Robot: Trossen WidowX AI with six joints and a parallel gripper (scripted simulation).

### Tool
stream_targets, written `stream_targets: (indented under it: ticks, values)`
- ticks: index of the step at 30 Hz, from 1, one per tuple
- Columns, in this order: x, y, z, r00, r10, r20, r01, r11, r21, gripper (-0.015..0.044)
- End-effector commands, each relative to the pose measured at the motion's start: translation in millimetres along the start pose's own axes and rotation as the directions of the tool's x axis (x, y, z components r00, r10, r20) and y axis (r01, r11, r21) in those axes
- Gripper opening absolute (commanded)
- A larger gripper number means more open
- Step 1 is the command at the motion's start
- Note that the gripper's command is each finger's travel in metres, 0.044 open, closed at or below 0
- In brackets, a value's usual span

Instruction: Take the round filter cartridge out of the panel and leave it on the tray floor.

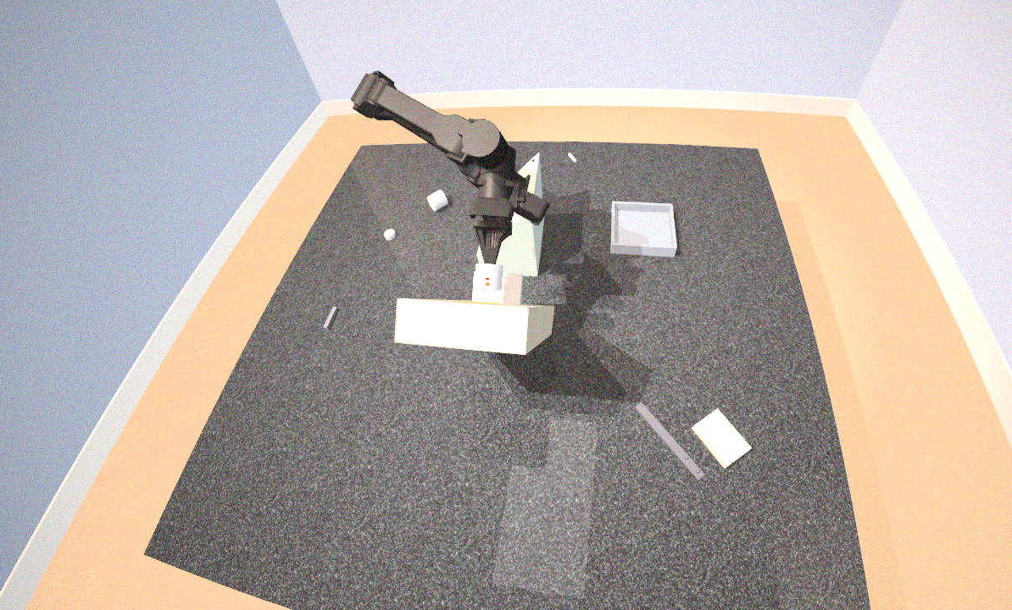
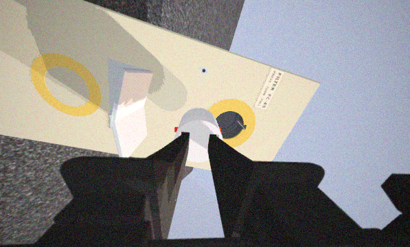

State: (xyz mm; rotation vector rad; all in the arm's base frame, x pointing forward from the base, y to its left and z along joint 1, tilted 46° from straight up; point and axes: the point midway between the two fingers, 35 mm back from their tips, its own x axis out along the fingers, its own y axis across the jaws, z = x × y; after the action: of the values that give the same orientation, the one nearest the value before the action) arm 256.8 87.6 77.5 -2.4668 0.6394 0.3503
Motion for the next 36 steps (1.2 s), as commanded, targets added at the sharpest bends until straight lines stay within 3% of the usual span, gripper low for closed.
stream_targets:
  ticks: [1,7,11,22,30,34,36]
  values:
    - [1,12,2,1.000,-0.002,0.005,0.002,1.000,-0.003,0.0000]
    - [2,30,5,1.000,-0.002,0.004,0.002,1.000,-0.004,0.0000]
    - [2,24,3,1.000,0.001,0.000,-0.001,1.000,-0.002,0.0099]
    - [2,31,5,1.000,-0.002,0.004,0.002,1.000,-0.004,0.0099]
    - [-6,-39,-8,1.000,-0.002,0.005,0.002,1.000,-0.003,0.0099]
    - [-7,-46,-10,1.000,-0.002,0.005,0.002,1.000,-0.002,0.0099]
    - [-10,-51,-10,1.000,-0.002,0.006,0.002,1.000,-0.001,0.0152]
